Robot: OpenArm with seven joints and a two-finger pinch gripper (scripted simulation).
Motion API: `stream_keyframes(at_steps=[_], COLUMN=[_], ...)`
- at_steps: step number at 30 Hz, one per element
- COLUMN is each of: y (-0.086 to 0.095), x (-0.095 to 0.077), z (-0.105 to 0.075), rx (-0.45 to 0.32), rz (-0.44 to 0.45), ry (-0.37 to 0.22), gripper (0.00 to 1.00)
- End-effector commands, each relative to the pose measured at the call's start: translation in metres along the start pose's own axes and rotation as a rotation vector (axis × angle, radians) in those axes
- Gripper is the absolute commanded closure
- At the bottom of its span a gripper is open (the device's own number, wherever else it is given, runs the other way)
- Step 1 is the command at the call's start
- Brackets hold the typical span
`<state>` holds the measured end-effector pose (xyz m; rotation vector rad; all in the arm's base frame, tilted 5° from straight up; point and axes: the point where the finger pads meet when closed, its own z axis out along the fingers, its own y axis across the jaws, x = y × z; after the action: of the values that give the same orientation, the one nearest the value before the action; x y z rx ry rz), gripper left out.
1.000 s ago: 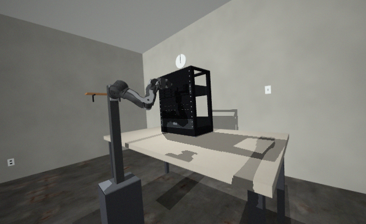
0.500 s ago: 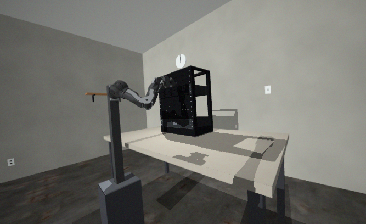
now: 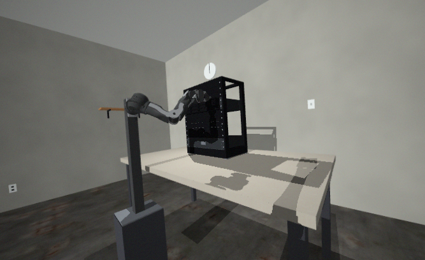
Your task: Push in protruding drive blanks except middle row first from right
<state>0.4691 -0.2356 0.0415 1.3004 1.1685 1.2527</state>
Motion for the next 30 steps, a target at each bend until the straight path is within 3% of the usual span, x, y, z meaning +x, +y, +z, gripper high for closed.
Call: stream_keyframes(at_steps=[1, 30], y=[0.0049, 0.0066], x=[0.0013, 0.0031], z=[-0.0006, -0.0006], rx=[-0.017, -0.017], rz=[-0.005, -0.006], ry=[0.004, 0.004], gripper=[1.0, 1.0])
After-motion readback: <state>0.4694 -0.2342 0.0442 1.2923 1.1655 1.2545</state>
